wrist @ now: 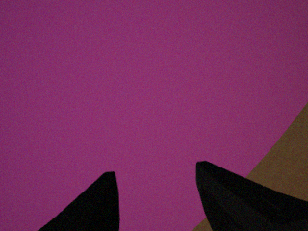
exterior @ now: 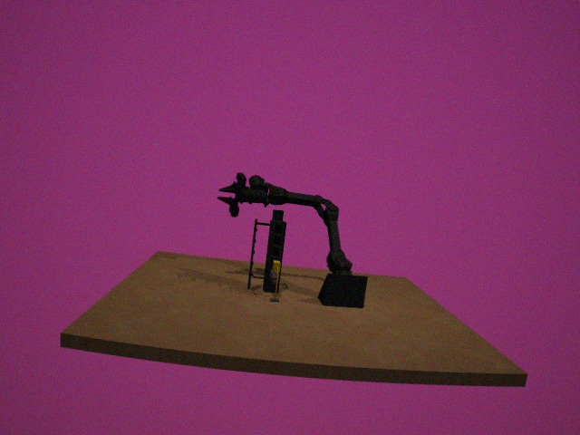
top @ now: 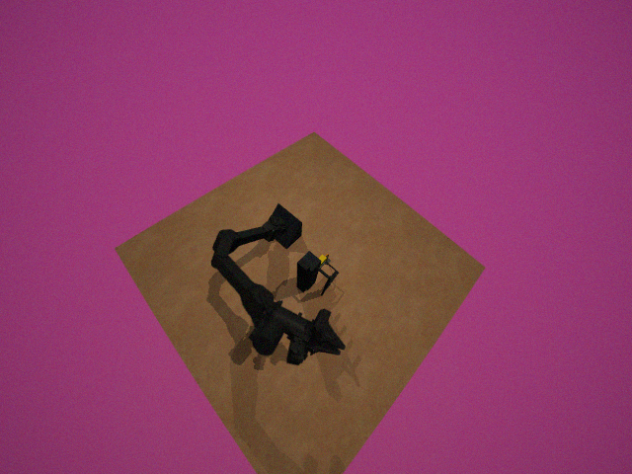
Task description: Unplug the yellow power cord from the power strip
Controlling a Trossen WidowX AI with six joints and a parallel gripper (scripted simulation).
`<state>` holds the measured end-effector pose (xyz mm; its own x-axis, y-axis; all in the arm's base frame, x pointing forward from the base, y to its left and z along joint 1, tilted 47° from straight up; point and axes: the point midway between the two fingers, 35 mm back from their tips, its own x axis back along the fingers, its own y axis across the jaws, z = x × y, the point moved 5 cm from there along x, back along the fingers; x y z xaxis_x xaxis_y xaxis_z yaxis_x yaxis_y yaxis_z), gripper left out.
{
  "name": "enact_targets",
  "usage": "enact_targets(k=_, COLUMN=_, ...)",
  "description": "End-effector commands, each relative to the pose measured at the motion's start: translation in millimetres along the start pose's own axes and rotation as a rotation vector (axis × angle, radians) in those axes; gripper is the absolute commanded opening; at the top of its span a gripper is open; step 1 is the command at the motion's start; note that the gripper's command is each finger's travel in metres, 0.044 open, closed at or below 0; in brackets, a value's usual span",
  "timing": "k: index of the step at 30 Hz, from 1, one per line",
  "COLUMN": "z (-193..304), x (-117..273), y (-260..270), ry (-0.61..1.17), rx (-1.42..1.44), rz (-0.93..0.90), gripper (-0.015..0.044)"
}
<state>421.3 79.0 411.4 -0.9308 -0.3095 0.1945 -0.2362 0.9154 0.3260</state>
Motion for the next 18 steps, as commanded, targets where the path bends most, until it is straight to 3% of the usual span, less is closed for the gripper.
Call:
enact_targets(k=1, z=46, x=-20, y=7, ry=0.152, rx=0.100, rz=0.041, gripper=0.0160)
enact_targets(k=9, z=165, x=-38, y=37, ry=0.554, rx=0.464, rz=0.072, gripper=0.0160)
enact_targets(k=18, z=280, x=-12, y=62, ry=0.988, rx=0.997, rz=0.000, gripper=0.0160)
